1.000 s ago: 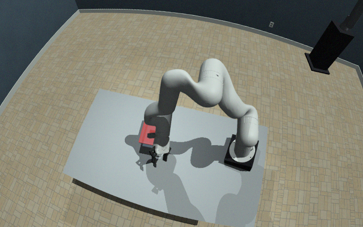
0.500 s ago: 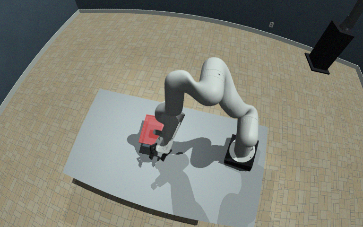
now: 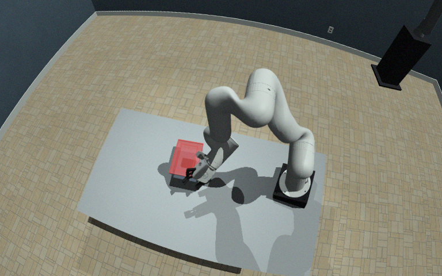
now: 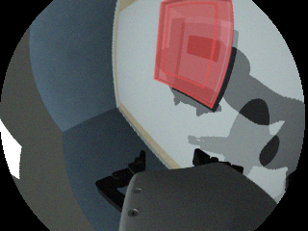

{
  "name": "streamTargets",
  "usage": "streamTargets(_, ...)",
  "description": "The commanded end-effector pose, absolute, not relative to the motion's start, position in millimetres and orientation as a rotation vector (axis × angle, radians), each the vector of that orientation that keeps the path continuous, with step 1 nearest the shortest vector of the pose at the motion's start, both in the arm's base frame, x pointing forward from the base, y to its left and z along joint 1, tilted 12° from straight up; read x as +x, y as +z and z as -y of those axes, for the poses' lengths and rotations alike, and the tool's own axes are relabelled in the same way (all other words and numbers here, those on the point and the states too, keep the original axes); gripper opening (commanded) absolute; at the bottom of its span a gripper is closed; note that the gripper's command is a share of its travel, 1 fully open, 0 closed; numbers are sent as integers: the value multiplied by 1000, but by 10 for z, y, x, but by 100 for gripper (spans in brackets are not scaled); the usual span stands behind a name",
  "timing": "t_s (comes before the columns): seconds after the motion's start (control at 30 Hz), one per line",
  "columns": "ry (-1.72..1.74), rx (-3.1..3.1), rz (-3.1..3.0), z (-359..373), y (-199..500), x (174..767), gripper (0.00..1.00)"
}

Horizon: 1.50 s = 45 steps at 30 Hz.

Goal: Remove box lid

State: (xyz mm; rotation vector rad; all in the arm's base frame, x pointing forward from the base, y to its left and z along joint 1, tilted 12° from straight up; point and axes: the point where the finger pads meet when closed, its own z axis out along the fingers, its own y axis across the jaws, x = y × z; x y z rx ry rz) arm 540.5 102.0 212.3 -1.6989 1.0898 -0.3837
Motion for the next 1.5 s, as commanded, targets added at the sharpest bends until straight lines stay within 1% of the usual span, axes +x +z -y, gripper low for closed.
streamTargets(0.0, -498, -1642, -1172, -810, 2075, 5417, 100)
streamTargets(0.13, -610, -1603, -1266, -532, 1994, 5370, 100)
streamTargets(0.27, -644, -1593, -1295, -442, 1968, 5346, 100)
streamTargets(0.37, -739, -1570, -1376, -188, 1895, 5260, 100)
streamTargets(0.73, -952, -1539, -1559, 400, 1732, 4947, 100)
streamTargets(1.3, -1024, -1534, -1622, 598, 1682, 4803, 100)
streamTargets(1.33, -1024, -1534, -1622, 598, 1682, 4803, 48)
streamTargets(1.47, -1024, -1534, -1622, 598, 1682, 4803, 48)
